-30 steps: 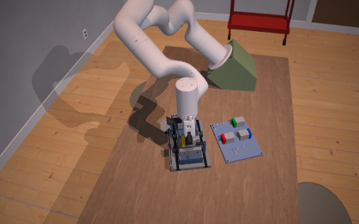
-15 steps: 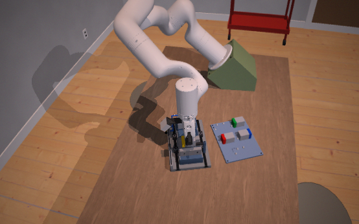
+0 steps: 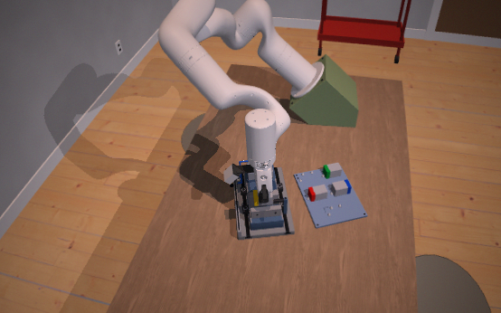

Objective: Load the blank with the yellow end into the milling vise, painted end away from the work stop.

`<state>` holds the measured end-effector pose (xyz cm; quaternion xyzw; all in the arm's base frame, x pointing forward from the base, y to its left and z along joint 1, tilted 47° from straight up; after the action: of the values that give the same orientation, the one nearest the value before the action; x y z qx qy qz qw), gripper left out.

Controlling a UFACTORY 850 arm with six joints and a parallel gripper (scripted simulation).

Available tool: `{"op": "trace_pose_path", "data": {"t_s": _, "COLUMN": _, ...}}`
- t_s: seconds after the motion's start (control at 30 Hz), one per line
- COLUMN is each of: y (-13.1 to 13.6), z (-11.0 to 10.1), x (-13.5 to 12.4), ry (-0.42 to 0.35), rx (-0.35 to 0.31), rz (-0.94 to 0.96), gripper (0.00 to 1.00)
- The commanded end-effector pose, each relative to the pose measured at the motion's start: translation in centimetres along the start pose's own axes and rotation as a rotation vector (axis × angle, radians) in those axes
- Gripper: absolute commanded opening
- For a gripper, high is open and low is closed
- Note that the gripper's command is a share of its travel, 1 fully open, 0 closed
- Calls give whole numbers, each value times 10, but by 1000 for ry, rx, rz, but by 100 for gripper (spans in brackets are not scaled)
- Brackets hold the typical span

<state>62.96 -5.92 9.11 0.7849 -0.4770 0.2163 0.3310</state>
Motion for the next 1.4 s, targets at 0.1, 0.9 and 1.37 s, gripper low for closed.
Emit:
{"op": "trace_pose_path", "data": {"t_s": 0.1, "y": -1, "z": 0, "x": 0, "ry": 0, "rx": 2, "rz": 1, "gripper": 0}}
{"op": "trace_pose_path", "data": {"t_s": 0.9, "y": -1, "z": 2, "x": 0, "ry": 0, "rx": 2, "rz": 1, "gripper": 0}}
{"op": "trace_pose_path", "data": {"t_s": 1.37, "y": -1, "z": 3, "x": 0, "ry": 0, "rx": 2, "rz": 1, "gripper": 0}}
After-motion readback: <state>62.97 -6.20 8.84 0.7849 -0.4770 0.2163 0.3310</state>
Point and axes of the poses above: the point where the finger pads meet when closed, its own z axis out along the fingers, its own y axis across the jaws, x = y × z, the point moved 3 cm from there along -z, back along the fingers, and after that the axes turned 12 degrees about -z, right-handed, at the moved point
